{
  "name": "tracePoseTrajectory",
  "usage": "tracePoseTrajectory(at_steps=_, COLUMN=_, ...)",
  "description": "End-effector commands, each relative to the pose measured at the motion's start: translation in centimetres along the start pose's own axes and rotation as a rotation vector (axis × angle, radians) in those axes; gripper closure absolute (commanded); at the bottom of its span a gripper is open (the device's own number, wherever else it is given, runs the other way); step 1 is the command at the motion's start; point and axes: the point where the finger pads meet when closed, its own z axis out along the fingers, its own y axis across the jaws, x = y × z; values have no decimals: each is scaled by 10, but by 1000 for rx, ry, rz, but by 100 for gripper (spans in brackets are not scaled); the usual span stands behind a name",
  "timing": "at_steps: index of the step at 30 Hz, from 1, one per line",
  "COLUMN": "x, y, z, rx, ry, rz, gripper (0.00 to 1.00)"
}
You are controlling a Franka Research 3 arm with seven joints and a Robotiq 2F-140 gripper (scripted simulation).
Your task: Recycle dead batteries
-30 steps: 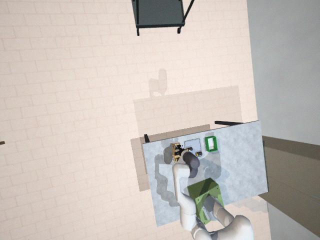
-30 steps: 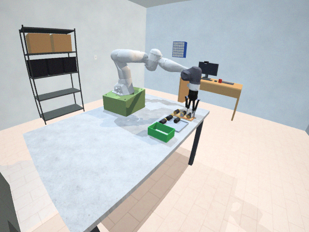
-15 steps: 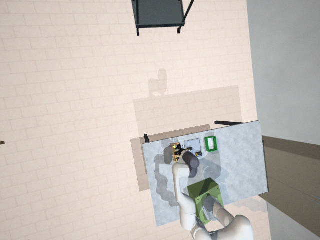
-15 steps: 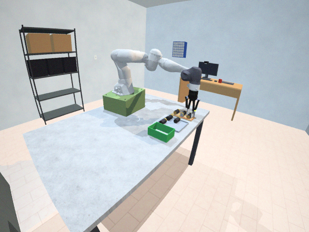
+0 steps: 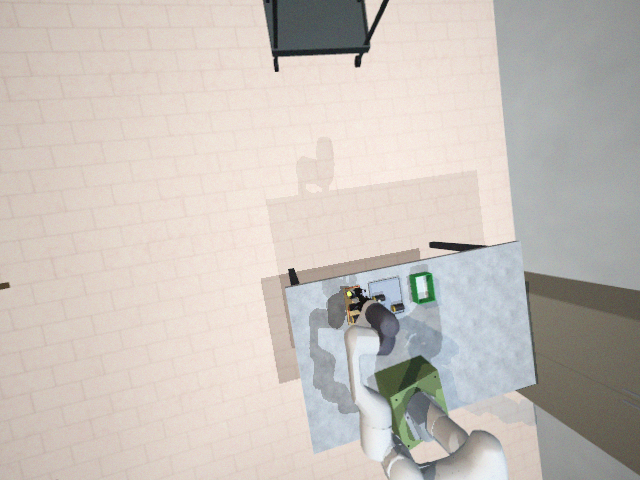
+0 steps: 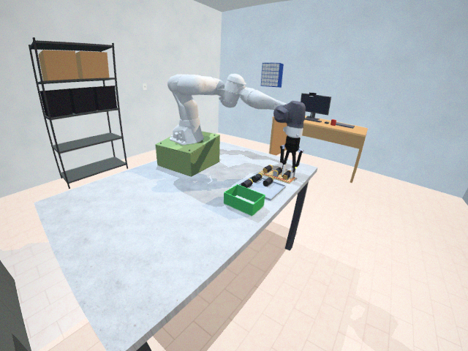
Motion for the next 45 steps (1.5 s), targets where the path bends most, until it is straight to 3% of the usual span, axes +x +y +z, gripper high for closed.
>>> tracePoseTrajectory(at_steps=1, x=-1, y=1, z=1, rx=-1, ry=-1, rz=-1, gripper=71)
tracePoseTrajectory(at_steps=12, x=-1, y=1, z=-2, rx=-1, ry=-1, rz=-1, gripper=71)
tracePoseTrajectory(at_steps=30, x=-1, y=0, z=-62, rx=-1, ry=-1, rz=-1, gripper=71)
tracePoseTrajectory(at_steps=45, x=-1, y=0, z=-64, rx=-1, ry=-1, rz=-1, gripper=71)
